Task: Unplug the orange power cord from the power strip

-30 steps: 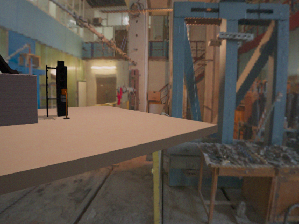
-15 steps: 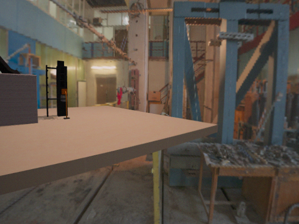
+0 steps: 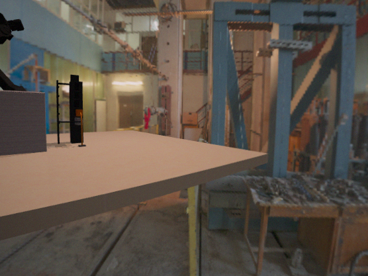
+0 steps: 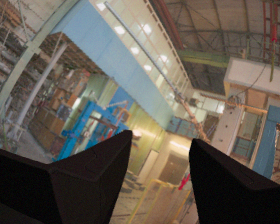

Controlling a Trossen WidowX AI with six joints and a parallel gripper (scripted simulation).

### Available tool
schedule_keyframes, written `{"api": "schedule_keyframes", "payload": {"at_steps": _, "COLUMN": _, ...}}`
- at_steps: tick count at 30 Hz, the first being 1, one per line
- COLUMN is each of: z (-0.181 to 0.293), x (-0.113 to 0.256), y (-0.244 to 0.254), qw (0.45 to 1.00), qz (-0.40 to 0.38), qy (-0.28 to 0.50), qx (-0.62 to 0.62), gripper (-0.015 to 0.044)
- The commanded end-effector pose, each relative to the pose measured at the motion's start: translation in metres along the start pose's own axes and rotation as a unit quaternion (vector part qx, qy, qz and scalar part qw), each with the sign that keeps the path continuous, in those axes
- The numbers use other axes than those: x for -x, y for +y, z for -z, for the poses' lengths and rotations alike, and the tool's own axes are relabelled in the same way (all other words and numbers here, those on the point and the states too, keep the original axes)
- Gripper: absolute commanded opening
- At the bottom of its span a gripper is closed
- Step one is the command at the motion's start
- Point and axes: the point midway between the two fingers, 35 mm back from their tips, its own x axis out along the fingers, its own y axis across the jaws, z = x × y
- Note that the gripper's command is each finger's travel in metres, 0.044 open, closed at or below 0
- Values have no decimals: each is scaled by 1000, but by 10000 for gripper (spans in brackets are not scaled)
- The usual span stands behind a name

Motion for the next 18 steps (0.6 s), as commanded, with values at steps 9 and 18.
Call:
{"api": "schedule_keyframes", "payload": {"at_steps": 9, "z": 138, "x": 12, "y": -113, "qw": 975, "qz": 128, "qy": 178, "qx": 45, "gripper": 160}}
{"api": "schedule_keyframes", "payload": {"at_steps": 18, "z": 212, "x": 60, "y": -202, "qw": 926, "qz": 238, "qy": 291, "qx": 35, "gripper": 160}}
